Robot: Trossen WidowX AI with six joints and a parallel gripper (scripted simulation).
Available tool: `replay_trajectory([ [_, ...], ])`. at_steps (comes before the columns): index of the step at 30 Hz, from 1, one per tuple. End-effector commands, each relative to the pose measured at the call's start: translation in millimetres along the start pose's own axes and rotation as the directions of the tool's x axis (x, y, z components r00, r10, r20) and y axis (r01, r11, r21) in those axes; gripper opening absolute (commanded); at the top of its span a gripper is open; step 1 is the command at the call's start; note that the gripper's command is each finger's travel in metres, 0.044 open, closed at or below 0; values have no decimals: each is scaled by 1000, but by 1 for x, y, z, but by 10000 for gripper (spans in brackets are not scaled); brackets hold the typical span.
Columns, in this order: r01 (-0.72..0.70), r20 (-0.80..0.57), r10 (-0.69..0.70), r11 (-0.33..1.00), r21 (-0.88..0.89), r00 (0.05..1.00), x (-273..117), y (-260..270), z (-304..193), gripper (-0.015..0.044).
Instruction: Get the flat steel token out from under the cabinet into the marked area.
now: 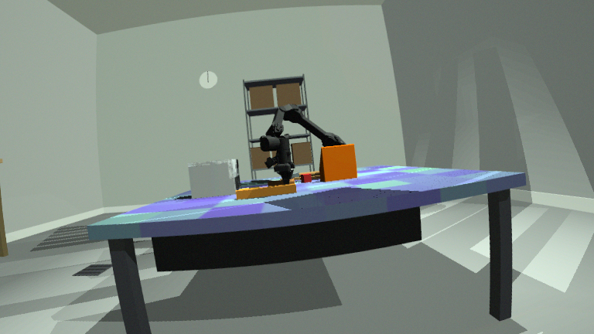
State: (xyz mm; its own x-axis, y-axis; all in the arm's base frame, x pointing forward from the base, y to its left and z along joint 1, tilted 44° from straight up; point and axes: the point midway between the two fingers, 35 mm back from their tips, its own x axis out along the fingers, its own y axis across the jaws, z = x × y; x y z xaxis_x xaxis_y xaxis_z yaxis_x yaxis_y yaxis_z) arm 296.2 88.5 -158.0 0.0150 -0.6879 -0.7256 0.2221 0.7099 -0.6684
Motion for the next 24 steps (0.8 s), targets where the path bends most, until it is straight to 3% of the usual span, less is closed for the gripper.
replay_trajectory([
  [1,-1,5,1,1000,5,1000,0,0,8,0],
  [24,0,6,0,1000,6,1000,0,0,38,0],
])
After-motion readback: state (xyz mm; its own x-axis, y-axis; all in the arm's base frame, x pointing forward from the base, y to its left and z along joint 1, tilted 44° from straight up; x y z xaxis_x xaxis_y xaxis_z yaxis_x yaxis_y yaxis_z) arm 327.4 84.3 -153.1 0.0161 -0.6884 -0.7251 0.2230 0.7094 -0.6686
